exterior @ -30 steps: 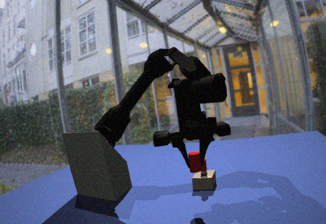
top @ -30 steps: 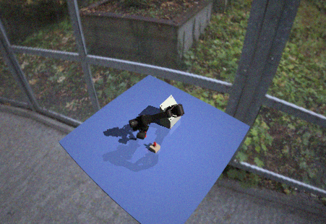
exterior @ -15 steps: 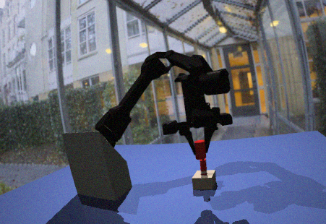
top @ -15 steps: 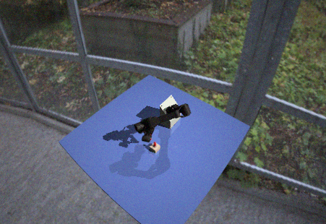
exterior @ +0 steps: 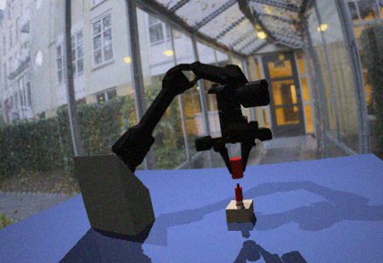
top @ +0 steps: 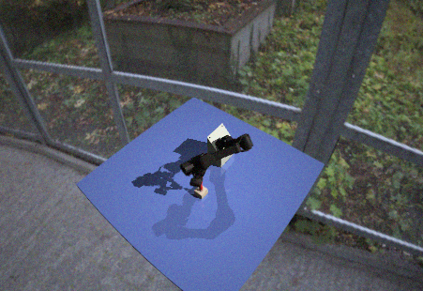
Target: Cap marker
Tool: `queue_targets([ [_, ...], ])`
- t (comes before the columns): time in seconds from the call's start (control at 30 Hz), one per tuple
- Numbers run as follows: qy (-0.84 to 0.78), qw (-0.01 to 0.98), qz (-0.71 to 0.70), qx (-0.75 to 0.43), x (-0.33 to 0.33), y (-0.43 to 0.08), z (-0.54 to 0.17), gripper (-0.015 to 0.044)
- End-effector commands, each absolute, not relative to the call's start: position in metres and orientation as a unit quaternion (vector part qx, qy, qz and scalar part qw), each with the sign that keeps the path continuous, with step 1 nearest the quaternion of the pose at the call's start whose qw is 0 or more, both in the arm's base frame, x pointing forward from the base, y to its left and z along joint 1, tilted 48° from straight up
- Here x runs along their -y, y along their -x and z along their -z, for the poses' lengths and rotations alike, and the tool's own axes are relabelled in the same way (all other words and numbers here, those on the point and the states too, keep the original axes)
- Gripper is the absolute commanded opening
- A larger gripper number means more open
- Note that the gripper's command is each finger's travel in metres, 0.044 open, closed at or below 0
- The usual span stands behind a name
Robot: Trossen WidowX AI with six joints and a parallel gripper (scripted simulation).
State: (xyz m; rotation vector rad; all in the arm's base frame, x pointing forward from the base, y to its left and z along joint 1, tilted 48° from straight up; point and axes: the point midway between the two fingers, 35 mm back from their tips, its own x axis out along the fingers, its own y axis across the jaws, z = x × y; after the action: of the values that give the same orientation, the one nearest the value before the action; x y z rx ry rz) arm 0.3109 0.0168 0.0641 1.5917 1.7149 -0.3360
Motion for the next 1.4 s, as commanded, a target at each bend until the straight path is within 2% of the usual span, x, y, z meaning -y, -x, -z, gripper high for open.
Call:
queue_targets([
  [0.0,-0.624,0.376,0.132,-0.672,-0.022,-0.31,-0.063,0.0],
  [1.37,-0.625,0.375,0.131,-0.672,-0.061,-0.313,-0.028,0.0],
])
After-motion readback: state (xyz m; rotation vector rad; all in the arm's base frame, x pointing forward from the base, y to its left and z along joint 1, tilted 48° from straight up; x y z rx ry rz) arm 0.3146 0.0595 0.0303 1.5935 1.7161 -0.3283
